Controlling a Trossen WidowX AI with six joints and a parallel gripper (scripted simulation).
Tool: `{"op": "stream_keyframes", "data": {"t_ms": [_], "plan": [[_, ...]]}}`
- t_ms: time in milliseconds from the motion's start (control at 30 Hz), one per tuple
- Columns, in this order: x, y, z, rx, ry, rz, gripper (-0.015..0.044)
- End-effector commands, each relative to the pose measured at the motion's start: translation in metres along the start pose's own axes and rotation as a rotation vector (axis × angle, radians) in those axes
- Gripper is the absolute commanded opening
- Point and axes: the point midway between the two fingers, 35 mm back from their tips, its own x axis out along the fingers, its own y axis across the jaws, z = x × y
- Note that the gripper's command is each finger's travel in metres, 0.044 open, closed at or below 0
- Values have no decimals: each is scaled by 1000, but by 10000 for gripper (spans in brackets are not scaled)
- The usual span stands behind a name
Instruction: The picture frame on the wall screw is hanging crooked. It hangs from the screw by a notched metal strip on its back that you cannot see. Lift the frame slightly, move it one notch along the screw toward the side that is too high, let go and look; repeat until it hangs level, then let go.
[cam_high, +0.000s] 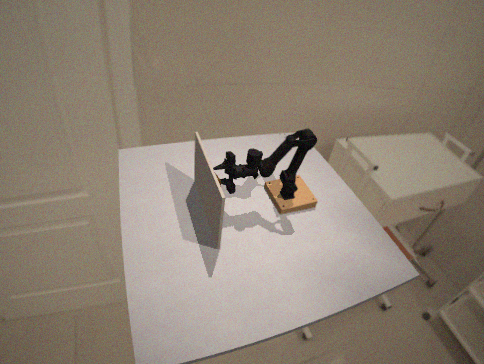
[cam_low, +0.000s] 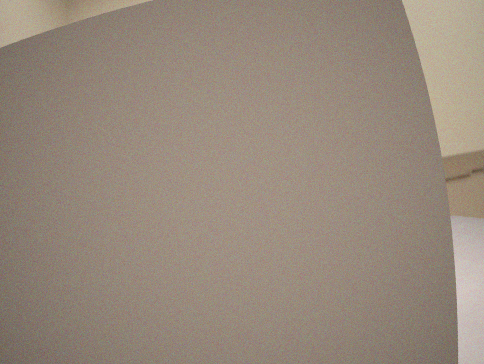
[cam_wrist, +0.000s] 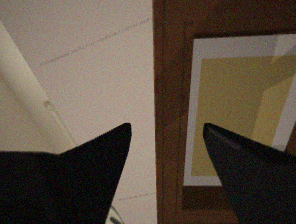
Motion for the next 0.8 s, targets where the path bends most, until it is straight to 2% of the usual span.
{"op": "stream_keyframes", "data": {"t_ms": [0, 133, 333, 567, 633, 767], "plan": [[0, 0, 1, -4, -4, 0, 260], [0, 0, 1, -4, -4, 0, 260], [0, 0, 1, -4, -4, 0, 103], [0, 0, 1, -4, -4, 0, 56], [0, 0, 1, -4, -4, 0, 3], [0, 0, 1, -4, -4, 0, 0]]}}
